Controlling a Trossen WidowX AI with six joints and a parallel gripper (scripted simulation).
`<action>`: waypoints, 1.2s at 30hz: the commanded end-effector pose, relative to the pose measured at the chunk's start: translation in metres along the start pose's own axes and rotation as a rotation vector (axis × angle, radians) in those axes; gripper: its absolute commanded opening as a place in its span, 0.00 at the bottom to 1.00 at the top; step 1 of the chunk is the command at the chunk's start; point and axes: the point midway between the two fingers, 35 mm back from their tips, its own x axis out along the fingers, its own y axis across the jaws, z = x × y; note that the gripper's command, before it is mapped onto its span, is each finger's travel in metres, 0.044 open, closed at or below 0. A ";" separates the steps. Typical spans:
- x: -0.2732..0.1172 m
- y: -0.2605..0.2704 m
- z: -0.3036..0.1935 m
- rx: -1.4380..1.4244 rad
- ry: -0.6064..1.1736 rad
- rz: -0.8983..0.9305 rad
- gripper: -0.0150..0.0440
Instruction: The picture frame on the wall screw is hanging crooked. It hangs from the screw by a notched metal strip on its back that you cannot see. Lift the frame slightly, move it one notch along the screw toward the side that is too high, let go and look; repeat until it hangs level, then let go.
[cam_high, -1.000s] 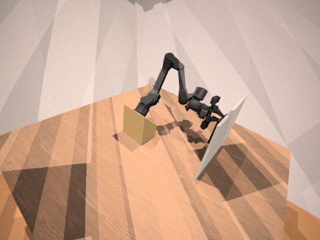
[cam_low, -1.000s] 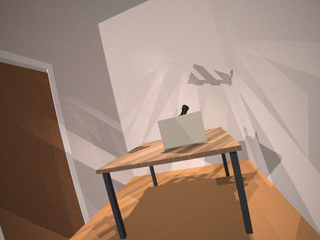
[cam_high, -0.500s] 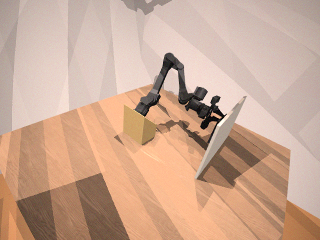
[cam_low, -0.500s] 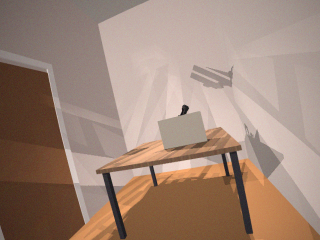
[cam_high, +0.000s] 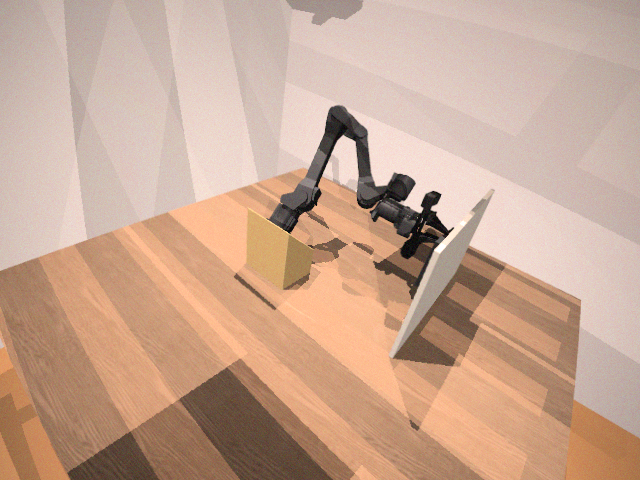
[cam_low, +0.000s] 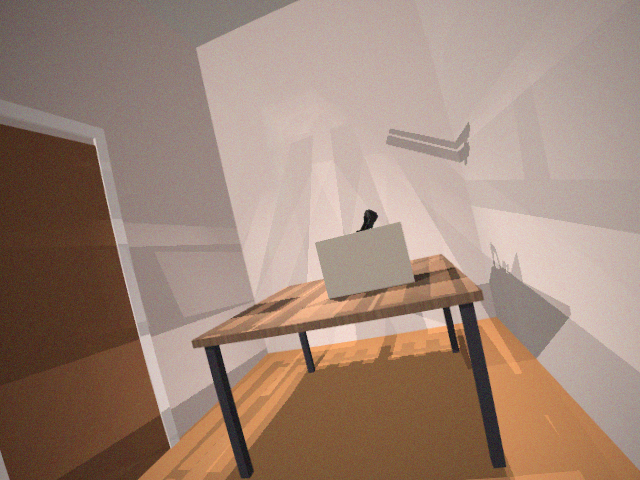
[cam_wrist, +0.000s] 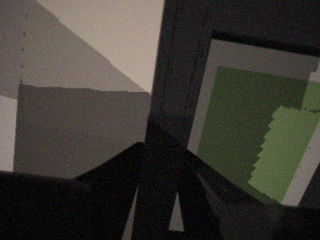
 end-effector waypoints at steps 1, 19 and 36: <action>0.000 0.007 0.000 0.007 -0.004 0.019 0.25; 0.000 0.009 0.000 0.007 -0.004 0.019 0.25; 0.000 0.011 0.000 0.007 -0.004 0.019 0.25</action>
